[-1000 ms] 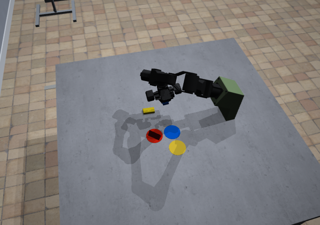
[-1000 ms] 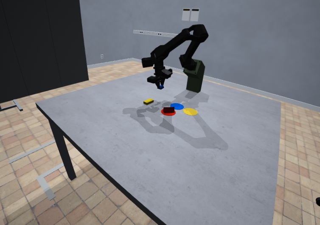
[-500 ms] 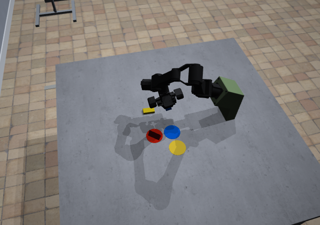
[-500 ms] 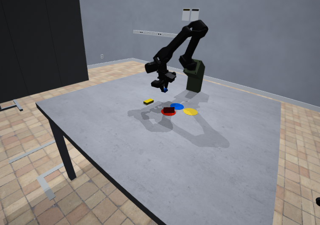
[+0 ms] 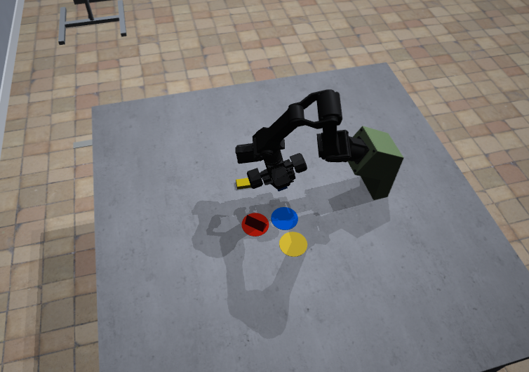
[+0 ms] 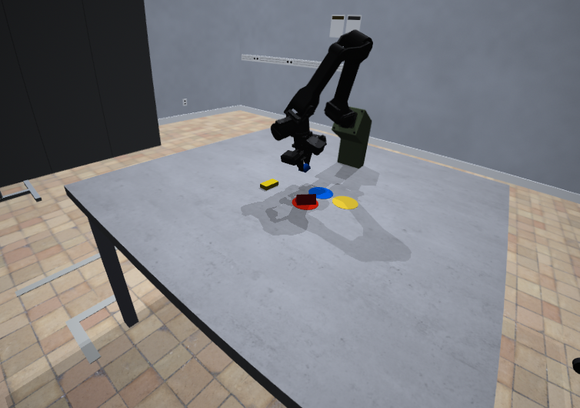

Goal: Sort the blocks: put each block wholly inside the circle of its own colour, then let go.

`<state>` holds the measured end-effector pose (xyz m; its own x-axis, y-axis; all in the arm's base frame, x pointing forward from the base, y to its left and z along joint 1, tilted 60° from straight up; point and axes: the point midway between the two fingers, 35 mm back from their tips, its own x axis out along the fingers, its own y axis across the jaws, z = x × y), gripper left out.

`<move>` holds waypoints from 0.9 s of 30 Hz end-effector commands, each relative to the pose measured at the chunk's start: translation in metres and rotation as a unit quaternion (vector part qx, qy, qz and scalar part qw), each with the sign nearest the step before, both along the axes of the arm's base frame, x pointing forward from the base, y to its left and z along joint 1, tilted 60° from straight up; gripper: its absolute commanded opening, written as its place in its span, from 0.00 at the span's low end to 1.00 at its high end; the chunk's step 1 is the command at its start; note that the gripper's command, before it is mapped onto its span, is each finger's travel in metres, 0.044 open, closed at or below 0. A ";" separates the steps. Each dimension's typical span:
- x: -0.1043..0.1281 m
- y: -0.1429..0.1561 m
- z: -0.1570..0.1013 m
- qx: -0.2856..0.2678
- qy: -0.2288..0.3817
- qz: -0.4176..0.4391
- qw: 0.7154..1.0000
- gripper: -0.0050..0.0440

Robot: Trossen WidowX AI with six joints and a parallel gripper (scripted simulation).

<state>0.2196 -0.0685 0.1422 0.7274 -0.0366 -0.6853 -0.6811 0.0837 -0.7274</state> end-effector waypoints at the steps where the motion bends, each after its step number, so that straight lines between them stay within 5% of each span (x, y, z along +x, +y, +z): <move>1: 0.002 0.005 0.004 -0.011 -0.010 -0.005 1.000 0.28; 27: 0.011 0.049 0.002 -0.025 -0.050 -0.019 0.998 0.28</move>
